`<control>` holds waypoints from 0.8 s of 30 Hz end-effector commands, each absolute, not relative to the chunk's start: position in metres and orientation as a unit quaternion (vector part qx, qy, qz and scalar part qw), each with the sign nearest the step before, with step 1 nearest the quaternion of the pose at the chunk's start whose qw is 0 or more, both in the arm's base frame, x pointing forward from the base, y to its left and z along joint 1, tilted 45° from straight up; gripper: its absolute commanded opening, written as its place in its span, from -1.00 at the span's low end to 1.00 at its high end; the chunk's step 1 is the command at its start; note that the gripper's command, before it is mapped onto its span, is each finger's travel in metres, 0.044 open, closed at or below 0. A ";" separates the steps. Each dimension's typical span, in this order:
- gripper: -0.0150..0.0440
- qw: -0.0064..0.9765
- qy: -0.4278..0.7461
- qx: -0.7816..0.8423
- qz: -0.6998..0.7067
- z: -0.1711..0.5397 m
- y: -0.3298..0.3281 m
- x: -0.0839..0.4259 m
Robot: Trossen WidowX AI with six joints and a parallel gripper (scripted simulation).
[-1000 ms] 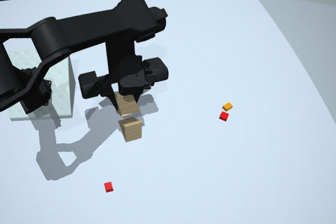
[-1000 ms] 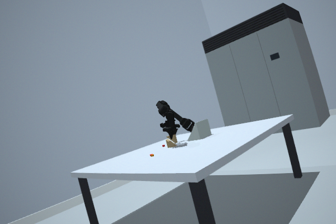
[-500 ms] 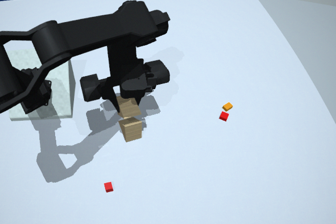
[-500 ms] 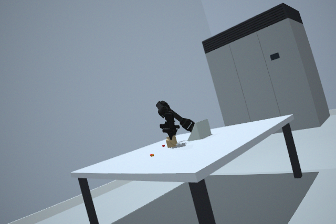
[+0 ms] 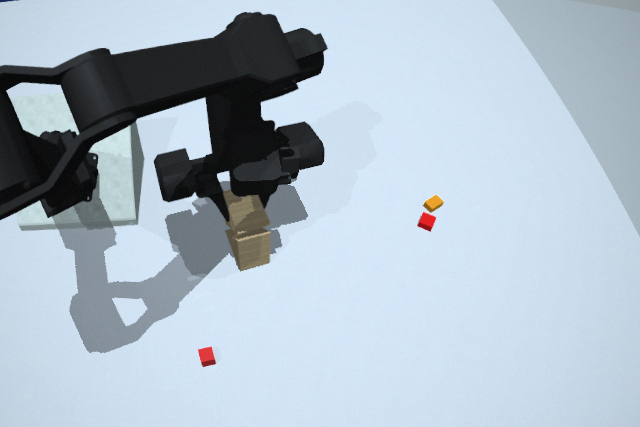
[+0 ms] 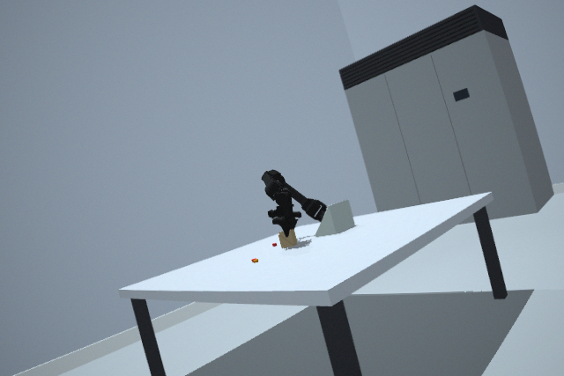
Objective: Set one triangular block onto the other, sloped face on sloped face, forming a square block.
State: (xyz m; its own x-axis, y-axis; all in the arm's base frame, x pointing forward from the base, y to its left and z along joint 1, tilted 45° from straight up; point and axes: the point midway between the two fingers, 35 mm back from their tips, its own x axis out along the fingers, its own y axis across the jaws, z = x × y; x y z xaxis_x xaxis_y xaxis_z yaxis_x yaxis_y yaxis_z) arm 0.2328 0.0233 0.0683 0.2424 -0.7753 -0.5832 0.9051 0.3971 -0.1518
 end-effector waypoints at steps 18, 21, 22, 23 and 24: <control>-0.49 0.780 0.298 0.102 -0.541 0.065 0.015 0.232; -0.49 0.780 0.298 0.102 -0.541 0.065 0.015 0.232; -0.49 0.780 0.298 0.102 -0.541 0.065 0.015 0.232; -0.49 0.780 0.298 0.102 -0.541 0.065 0.015 0.232; -0.49 0.780 0.298 0.102 -0.541 0.065 0.015 0.232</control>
State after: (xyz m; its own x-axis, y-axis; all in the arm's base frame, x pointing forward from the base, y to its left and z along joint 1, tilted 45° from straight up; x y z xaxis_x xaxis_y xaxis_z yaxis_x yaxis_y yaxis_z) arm 0.2328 0.0168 0.0653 0.2365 -0.7790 -0.5807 0.9061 0.3927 -0.1578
